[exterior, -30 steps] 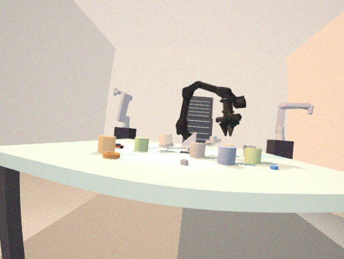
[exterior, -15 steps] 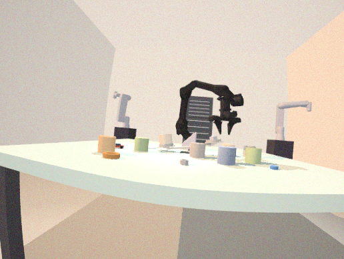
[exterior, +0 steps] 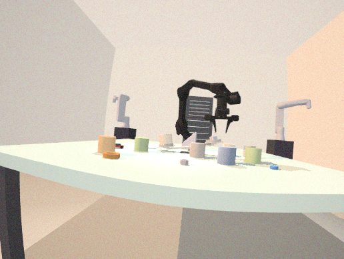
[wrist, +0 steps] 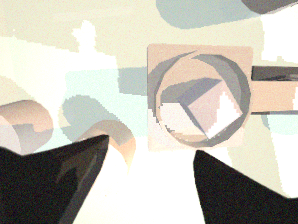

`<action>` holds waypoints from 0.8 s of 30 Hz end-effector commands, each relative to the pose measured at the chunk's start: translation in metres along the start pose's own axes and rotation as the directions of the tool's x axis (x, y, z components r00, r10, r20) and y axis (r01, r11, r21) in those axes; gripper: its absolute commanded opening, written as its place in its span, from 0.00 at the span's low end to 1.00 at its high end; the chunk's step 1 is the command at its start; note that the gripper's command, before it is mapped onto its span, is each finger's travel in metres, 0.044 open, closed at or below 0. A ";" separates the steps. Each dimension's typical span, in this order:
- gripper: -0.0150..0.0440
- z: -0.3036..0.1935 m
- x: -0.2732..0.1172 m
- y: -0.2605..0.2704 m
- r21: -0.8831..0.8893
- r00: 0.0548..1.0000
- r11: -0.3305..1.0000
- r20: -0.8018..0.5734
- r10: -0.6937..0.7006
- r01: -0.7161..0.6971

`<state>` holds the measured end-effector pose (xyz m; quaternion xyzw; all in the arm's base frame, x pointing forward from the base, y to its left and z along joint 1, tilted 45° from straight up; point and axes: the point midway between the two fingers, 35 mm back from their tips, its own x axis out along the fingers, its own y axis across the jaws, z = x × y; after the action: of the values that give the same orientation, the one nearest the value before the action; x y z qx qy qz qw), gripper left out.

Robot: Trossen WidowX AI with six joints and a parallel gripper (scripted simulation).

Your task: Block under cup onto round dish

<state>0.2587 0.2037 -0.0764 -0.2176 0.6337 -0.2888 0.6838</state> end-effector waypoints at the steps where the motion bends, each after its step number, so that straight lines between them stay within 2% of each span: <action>1: 0.69 0.007 -0.004 -0.007 0.153 1.000 0.988 0.005 -0.003 0.002; 9: 0.69 0.015 -0.007 -0.019 0.416 1.000 0.909 0.000 -0.015 0.014; 18: 0.69 0.025 -0.010 -0.033 0.673 1.000 0.740 -0.006 -0.029 0.025; 24: 0.69 0.026 -0.010 -0.036 0.709 0.999 0.705 -0.007 -0.031 0.027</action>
<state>0.2785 0.1823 -0.0453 0.0382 0.4802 -0.5127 0.7107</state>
